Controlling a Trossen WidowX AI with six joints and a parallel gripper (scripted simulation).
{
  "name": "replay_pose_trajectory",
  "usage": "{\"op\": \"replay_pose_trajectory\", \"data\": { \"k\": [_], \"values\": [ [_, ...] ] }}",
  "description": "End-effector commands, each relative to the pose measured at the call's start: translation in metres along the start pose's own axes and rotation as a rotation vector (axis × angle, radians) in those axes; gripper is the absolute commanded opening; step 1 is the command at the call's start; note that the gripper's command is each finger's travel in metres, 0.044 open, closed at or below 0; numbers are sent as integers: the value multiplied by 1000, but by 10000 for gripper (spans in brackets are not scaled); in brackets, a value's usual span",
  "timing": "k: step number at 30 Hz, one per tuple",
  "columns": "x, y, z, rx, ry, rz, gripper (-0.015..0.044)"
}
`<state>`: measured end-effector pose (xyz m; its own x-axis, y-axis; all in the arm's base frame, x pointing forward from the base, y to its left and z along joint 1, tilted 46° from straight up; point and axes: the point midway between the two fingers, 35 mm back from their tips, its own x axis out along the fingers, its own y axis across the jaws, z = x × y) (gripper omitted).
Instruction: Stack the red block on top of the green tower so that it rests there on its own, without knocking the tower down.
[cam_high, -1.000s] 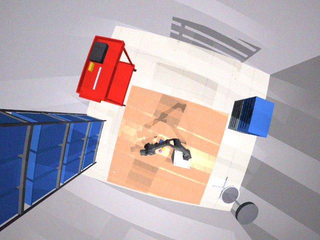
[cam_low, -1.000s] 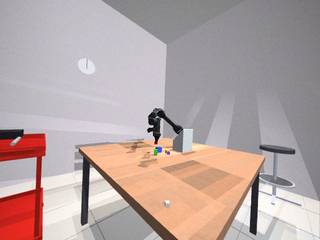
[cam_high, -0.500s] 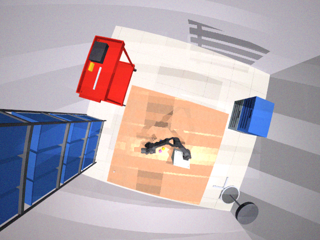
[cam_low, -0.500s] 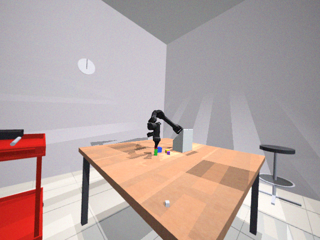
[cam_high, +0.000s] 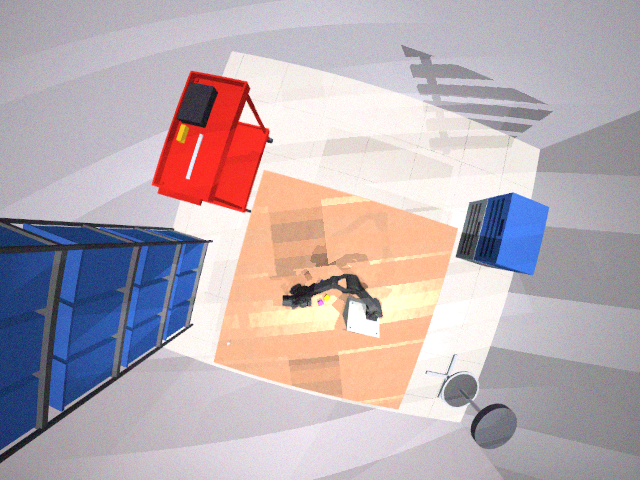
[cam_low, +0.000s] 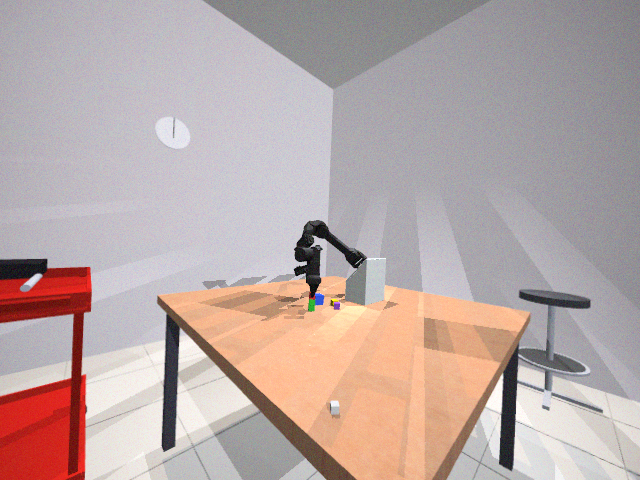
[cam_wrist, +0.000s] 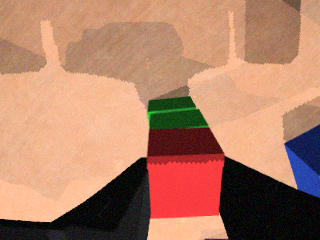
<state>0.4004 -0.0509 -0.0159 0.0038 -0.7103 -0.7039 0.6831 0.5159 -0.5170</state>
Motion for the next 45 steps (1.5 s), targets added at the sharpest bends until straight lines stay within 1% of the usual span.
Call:
{"op": "replay_pose_trajectory", "data": {
  "k": [1,18,21,22,38,45],
  "values": [
    [1,0,0,-4,-2,-2,0],
    [2,0,0,-4,-2,-2,0],
    [-4,0,0,-4,-2,-2,0],
    [1,0,0,-2,0,0,26],
    [1,0,0,-2,0,0,440],
    [1,0,0,-2,0,0,440]
  ]
}}
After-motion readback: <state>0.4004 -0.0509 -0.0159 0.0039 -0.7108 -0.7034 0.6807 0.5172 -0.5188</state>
